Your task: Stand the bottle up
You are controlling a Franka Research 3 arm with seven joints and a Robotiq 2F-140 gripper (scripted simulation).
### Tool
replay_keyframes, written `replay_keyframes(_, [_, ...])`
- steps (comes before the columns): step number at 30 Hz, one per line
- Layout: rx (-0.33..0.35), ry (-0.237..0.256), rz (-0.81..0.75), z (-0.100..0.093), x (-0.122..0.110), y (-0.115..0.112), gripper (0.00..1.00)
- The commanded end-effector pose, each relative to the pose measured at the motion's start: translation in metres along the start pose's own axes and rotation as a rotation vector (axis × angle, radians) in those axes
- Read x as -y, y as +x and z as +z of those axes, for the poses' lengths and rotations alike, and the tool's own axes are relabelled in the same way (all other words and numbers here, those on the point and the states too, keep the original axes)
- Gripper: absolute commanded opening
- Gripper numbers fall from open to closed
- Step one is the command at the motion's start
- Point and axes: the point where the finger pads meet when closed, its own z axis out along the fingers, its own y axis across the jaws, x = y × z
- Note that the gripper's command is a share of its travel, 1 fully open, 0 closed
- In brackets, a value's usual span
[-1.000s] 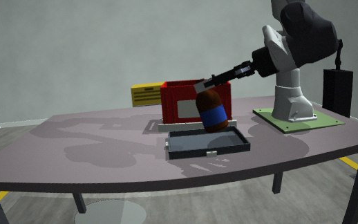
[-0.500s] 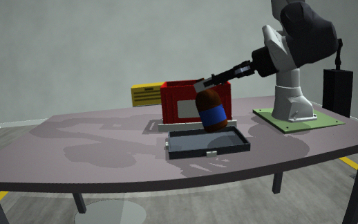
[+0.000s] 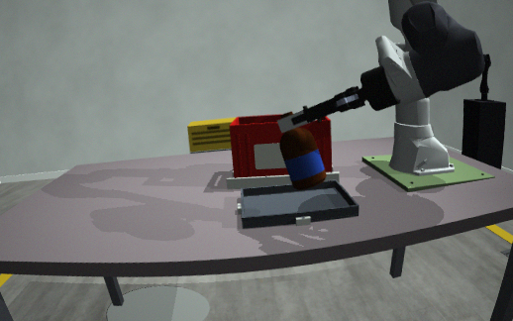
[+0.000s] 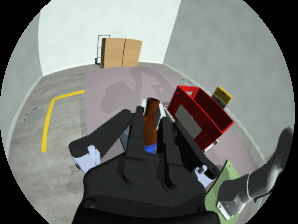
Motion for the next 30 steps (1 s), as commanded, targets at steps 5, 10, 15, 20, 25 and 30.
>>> replay_keyframes(5, [-0.007,0.006,0.007,-0.002,0.003,0.003,0.00])
replay_keyframes(10, [-0.007,0.006,0.007,-0.001,0.002,0.003,0.00])
replay_keyframes(15, [-0.007,0.006,0.007,-0.001,0.001,0.003,0.00])
replay_keyframes(20, [-0.007,0.006,0.007,0.001,-0.001,0.004,0.00])
replay_keyframes(25, [-0.007,0.006,0.007,0.003,-0.005,0.005,0.00])
replay_keyframes(30, [-0.007,0.006,0.007,0.007,-0.010,0.006,0.00])
